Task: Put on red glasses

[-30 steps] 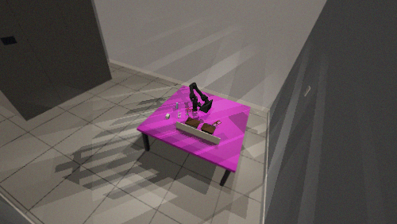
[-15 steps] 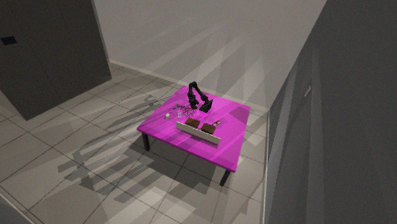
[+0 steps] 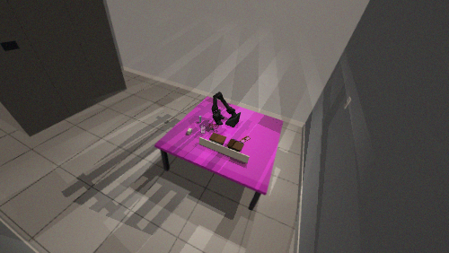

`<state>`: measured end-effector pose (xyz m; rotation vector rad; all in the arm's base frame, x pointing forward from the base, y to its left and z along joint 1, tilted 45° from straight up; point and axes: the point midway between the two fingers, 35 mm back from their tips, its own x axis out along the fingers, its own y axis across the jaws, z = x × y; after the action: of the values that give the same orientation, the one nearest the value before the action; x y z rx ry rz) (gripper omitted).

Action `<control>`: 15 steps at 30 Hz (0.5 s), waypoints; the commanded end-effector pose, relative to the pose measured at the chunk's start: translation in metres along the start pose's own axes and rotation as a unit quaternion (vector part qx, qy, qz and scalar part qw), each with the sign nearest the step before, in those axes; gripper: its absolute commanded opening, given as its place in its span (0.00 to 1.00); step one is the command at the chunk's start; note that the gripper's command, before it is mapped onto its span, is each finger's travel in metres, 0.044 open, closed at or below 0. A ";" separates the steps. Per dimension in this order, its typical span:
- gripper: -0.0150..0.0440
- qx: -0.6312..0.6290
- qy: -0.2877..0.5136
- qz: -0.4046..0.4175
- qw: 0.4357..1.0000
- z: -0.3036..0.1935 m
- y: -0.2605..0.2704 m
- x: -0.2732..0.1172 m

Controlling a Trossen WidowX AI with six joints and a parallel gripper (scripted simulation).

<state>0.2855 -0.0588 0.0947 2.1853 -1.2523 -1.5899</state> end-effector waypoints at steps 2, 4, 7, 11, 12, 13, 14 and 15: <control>0.25 -0.004 0.001 0.005 1.000 0.001 0.003 0.022; 0.25 -0.004 0.001 0.005 1.000 0.002 0.003 0.025; 0.25 -0.004 0.001 0.005 1.000 0.002 0.003 0.025; 0.25 -0.004 0.001 0.005 1.000 0.004 0.000 0.025; 0.25 -0.004 0.001 0.005 1.000 0.004 -0.001 0.025; 0.25 -0.004 0.001 0.005 1.000 0.005 -0.002 0.025; 0.25 -0.004 0.001 0.005 1.000 0.006 -0.003 0.025; 0.25 -0.004 0.001 0.005 1.000 0.007 -0.004 0.025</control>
<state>0.2844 -0.0738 0.0750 2.1757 -1.2486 -1.5900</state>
